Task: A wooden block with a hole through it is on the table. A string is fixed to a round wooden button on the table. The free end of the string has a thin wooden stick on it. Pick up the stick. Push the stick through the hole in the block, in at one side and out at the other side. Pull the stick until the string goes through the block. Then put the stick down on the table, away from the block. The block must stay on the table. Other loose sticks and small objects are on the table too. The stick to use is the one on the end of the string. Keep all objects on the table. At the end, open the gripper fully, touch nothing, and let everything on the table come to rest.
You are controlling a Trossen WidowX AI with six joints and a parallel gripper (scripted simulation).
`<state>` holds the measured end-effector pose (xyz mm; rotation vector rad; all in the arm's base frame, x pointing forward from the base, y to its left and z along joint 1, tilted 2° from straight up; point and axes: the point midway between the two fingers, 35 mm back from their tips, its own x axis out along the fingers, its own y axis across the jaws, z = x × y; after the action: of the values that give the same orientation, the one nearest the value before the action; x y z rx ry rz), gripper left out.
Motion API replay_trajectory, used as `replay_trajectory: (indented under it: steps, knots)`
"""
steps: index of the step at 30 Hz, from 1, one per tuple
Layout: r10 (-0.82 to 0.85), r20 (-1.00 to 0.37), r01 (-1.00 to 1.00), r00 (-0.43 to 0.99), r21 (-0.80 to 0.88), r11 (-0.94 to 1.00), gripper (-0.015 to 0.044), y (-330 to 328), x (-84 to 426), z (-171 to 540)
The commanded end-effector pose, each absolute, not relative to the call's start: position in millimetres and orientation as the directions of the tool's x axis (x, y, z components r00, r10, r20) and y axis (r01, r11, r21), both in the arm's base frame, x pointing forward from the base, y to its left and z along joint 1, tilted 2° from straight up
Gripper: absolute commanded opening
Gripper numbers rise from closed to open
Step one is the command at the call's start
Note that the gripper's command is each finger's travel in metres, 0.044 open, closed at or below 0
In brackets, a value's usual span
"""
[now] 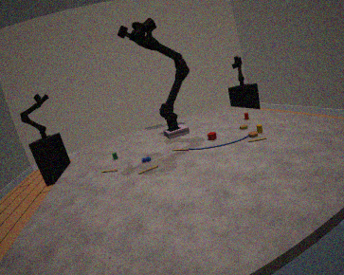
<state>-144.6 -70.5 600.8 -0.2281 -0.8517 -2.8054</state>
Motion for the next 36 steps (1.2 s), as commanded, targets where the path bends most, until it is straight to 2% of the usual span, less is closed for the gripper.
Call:
replay_trajectory:
  steps: [1,4,12,15,20,25,32,36]
  knots:
    - [-0.146,0.204,0.235,-0.968,0.532,-0.814,0.0426,-70.5,-144.6,600.8]
    - [-0.173,0.212,0.260,-0.962,0.513,-0.818,0.0440,-78.3,-142.7,600.8]
    - [-0.488,0.272,0.552,-0.829,0.263,-0.791,0.0440,-167.7,-100.8,593.9]
    - [-0.539,0.301,0.613,-0.787,0.281,-0.738,0.0440,-177.3,-92.3,593.8]
    - [-0.734,0.283,0.767,-0.617,0.011,-0.641,0.0440,-234.8,-40.0,572.2]
    - [-0.884,0.226,0.849,-0.410,-0.259,-0.460,0.0440,-276.8,24.8,541.7]
    - [-0.993,0.090,0.804,-0.081,-0.583,-0.119,0.0440,-303.2,127.4,486.1]
    - [-0.998,0.016,0.756,0.063,-0.654,0.038,0.0440,-296.1,172.4,457.0]
